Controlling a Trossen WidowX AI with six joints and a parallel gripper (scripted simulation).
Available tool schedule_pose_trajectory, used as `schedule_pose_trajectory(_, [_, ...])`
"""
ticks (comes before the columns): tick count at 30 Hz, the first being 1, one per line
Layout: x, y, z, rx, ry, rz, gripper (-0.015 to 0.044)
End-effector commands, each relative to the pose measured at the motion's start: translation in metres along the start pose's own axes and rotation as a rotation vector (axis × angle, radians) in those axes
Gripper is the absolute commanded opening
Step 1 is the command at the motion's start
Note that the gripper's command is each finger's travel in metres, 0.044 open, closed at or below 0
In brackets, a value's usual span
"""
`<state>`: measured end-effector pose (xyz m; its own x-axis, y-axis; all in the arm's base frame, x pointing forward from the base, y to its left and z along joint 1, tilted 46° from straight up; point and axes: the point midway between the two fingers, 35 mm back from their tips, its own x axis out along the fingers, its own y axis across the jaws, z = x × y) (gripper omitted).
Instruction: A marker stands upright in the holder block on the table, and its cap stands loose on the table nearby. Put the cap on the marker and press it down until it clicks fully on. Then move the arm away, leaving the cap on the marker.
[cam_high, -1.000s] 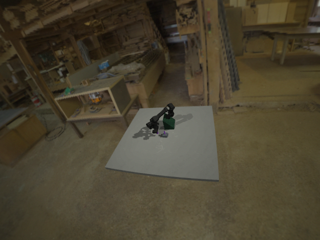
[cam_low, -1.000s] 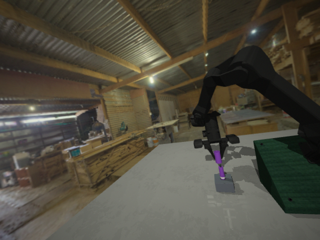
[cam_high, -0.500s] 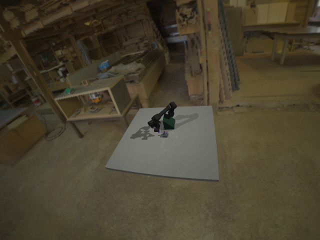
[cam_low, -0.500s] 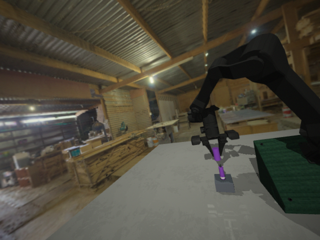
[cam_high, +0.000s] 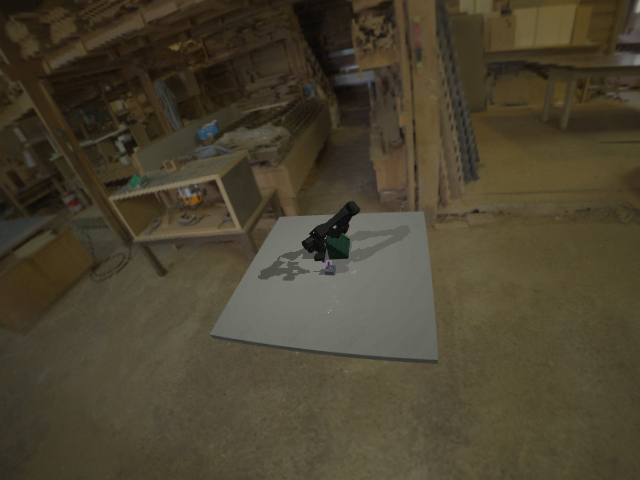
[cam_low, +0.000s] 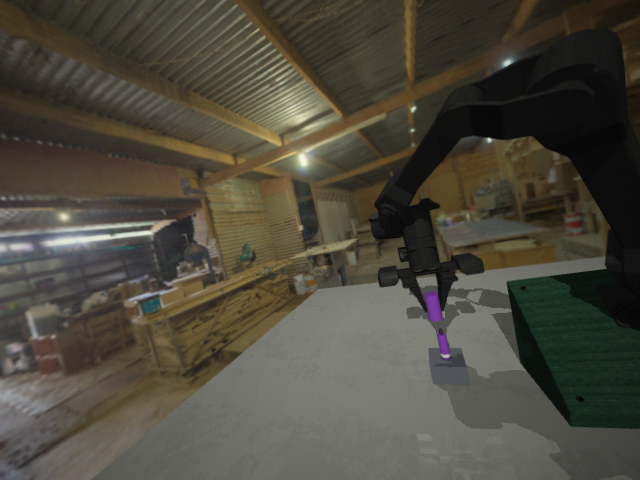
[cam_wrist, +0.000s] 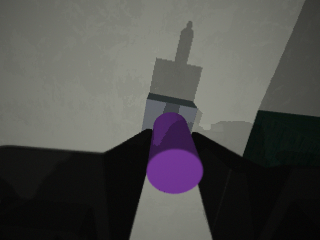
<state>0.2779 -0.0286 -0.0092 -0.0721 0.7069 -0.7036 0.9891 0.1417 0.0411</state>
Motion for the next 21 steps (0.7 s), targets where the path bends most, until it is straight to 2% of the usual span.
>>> schedule_pose_trajectory(1, [-0.005, -0.001, -0.013, 0.006, 0.005, 0.002, 0.0])
schedule_pose_trajectory(9, [-0.011, -0.002, -0.027, 0.006, 0.006, 0.002, 0.0])
schedule_pose_trajectory(21, [0.001, -0.001, -0.027, 0.006, 0.006, 0.002, 0.0])
